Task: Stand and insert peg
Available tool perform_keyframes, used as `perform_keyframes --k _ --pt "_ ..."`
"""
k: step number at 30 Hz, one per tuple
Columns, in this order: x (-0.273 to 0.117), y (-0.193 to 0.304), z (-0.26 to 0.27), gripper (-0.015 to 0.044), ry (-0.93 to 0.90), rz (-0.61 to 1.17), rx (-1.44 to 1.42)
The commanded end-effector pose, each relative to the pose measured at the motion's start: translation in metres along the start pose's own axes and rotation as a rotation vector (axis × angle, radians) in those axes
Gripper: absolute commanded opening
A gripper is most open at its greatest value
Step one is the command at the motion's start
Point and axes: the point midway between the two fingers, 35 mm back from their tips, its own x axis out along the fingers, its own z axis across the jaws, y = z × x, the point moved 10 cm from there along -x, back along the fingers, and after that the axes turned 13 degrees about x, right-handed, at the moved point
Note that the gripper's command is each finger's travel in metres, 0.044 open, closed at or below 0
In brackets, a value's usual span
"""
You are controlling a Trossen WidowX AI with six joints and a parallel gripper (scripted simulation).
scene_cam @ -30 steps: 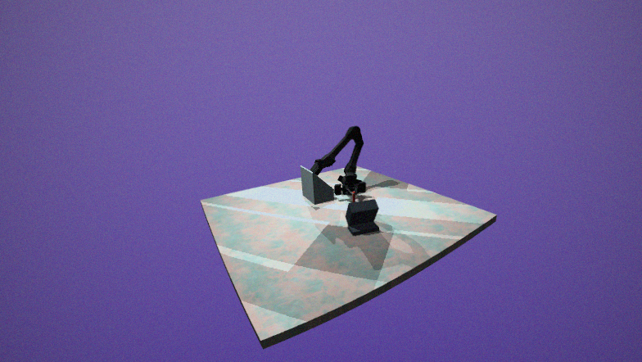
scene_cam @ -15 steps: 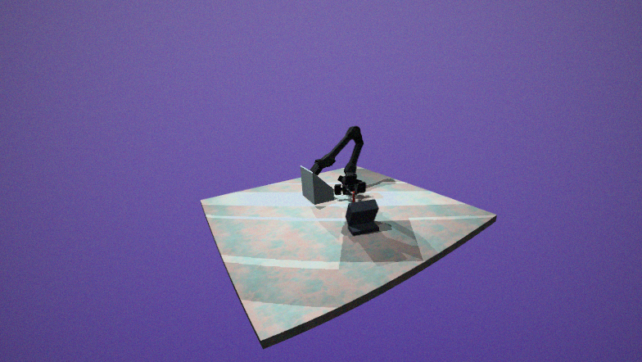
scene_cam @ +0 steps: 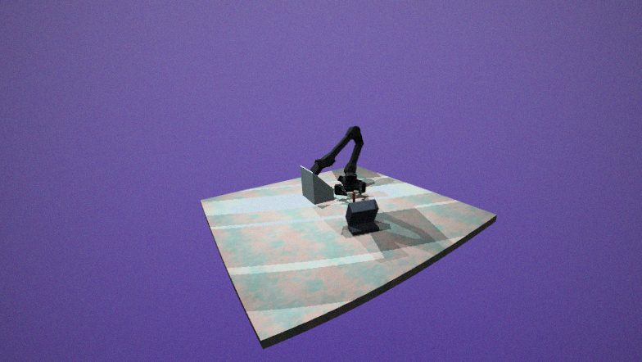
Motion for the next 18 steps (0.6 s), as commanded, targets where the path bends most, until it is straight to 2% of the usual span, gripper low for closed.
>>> perform_keyframes --k 1,7,18 --pt "0.000 0.000 0.000 0.0440 0.000 -0.001 -0.001" --pt "0.000 -0.004 0.004 0.0440 0.003 0.000 -0.001" --pt "-0.003 -0.076 0.041 0.0440 0.027 0.007 0.007"
